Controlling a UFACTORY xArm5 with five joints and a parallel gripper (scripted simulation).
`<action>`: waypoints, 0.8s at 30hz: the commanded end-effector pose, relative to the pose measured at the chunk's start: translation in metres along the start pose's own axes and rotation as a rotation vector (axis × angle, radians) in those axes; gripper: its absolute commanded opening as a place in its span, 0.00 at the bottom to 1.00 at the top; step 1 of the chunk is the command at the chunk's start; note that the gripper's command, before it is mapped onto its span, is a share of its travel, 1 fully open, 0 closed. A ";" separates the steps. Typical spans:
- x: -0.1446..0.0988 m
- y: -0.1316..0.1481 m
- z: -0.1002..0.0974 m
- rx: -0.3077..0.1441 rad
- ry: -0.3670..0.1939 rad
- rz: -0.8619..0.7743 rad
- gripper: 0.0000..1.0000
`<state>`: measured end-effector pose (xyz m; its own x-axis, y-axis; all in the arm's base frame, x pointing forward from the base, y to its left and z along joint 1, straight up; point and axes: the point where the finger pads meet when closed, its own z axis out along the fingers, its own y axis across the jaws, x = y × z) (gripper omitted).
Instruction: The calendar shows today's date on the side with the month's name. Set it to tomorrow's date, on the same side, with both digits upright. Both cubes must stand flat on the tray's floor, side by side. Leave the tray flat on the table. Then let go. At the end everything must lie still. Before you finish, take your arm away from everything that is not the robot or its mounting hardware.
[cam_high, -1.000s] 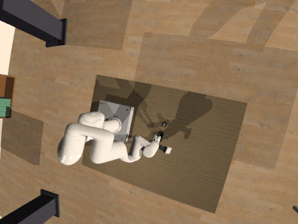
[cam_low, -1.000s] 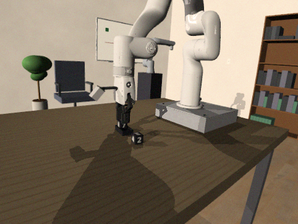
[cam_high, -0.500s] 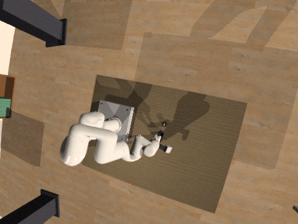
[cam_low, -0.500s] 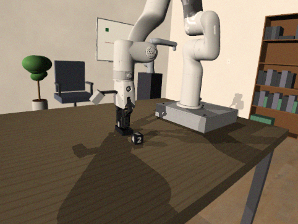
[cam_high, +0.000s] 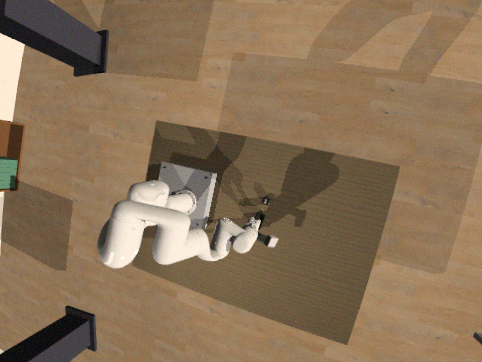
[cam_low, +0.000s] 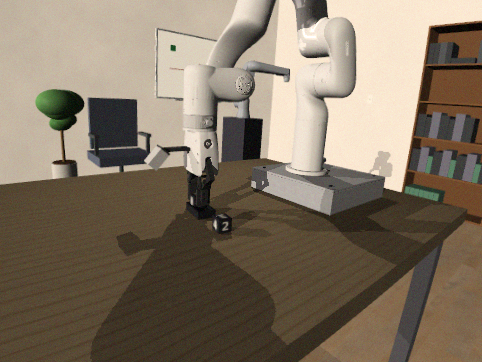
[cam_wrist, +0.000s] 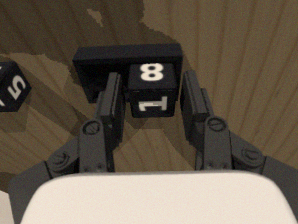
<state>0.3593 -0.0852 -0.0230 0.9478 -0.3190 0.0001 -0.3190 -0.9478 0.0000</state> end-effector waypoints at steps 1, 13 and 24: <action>0.001 0.000 -0.001 0.000 0.003 0.000 0.47; 0.001 0.000 -0.001 0.000 0.003 0.000 0.47; 0.001 0.000 -0.001 0.000 0.003 0.000 0.27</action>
<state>0.3593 -0.0852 -0.0230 0.9478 -0.3190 0.0002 -0.3190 -0.9478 0.0000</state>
